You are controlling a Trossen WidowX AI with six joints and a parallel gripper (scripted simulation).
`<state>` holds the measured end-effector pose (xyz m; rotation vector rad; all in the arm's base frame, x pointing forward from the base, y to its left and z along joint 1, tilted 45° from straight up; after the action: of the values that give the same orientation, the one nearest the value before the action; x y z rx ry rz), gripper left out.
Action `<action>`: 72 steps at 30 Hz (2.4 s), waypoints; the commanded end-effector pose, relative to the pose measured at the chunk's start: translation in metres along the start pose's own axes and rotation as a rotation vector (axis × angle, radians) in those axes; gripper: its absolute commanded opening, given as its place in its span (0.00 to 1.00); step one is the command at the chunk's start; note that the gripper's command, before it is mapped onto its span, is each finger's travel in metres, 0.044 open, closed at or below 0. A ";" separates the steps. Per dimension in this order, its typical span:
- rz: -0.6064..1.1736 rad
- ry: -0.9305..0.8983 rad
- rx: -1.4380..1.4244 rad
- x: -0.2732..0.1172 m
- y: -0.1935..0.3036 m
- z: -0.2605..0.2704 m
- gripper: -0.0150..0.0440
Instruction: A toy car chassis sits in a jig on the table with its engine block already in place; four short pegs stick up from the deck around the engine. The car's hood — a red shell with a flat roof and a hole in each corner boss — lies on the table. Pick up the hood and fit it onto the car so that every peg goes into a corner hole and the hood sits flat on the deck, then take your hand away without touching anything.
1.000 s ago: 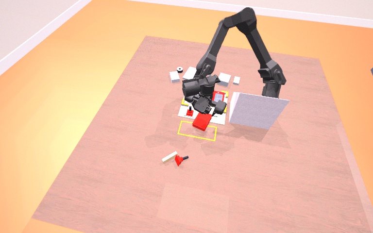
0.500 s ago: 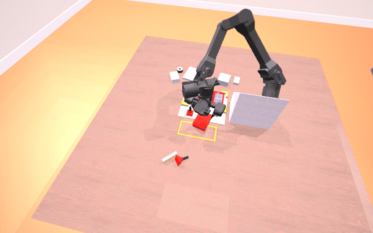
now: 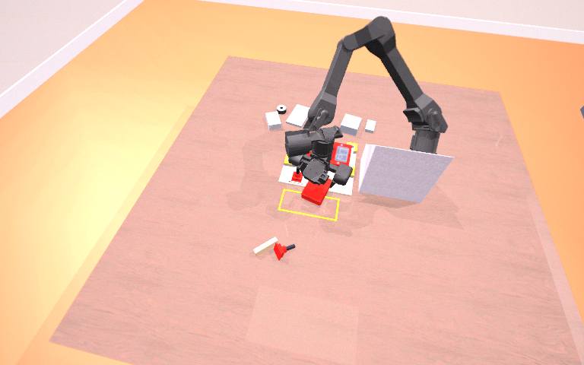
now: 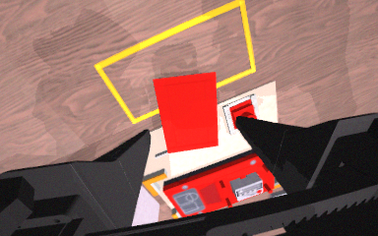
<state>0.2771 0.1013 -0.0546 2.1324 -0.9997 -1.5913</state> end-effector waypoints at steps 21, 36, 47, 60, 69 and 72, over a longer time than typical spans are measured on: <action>0.005 0.004 -0.007 0.022 0.001 0.001 1.00; 0.005 0.004 -0.007 0.029 0.001 0.001 1.00; 0.005 0.004 -0.007 0.034 0.001 0.001 1.00; 0.006 0.004 -0.007 0.041 0.002 0.001 1.00; 0.004 0.001 -0.001 0.043 0.002 0.001 0.87; 0.004 0.001 -0.001 0.043 0.002 0.001 0.80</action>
<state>0.2819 0.0712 -0.0846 2.1289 -1.0014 -1.5886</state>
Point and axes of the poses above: the point midway between the two fingers, 35 mm back from their tips, its own x axis out along the fingers, its own z axis across the jaws, y = z × x, the point moved 8 cm from there along -x, back along the fingers, and after that the axes turned 11 degrees about x, right-handed, at the moved point
